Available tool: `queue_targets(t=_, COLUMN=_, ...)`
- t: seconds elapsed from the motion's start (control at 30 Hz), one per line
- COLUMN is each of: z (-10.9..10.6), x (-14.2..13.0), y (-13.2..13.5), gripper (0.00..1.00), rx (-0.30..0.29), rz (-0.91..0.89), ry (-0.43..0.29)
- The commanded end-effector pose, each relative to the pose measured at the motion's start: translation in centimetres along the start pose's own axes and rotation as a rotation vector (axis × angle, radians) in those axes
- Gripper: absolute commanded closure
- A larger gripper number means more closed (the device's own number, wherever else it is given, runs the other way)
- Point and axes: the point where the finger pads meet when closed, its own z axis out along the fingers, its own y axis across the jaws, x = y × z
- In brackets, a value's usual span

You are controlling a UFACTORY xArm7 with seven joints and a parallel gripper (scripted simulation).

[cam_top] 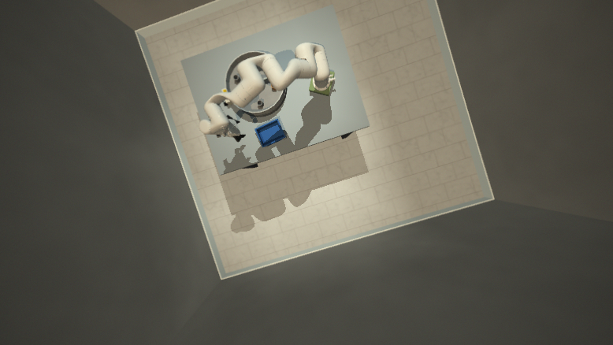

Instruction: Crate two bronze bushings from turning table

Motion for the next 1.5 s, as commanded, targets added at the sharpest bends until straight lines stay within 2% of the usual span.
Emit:
queue_targets(t=0.0, z=-0.3, x=0.0, y=0.0, gripper=0.0, rx=0.0, rz=0.0, ry=0.006)
queue_targets(t=0.57, z=-0.3, x=0.0, y=0.0, gripper=0.0, rx=0.0, rz=0.001, ry=0.006)
queue_targets(t=0.67, z=-0.3, x=-0.1, y=0.7, gripper=0.0, rx=-0.001, rz=0.021, ry=0.008)
queue_targets(t=1.03, z=-0.4, x=-3.2, y=10.0, gripper=0.0, rx=0.001, rz=0.326, ry=0.04)
queue_targets(t=1.1, z=-0.4, x=-3.2, y=10.0, gripper=0.0, rx=0.001, rz=0.326, ry=0.04)
queue_targets(t=1.13, z=-0.3, x=-4.3, y=12.2, gripper=0.0, rx=0.006, rz=0.402, ry=0.048)
queue_targets(t=1.47, z=0.5, x=-8.6, y=19.0, gripper=0.0, rx=0.031, rz=0.653, ry=0.073)
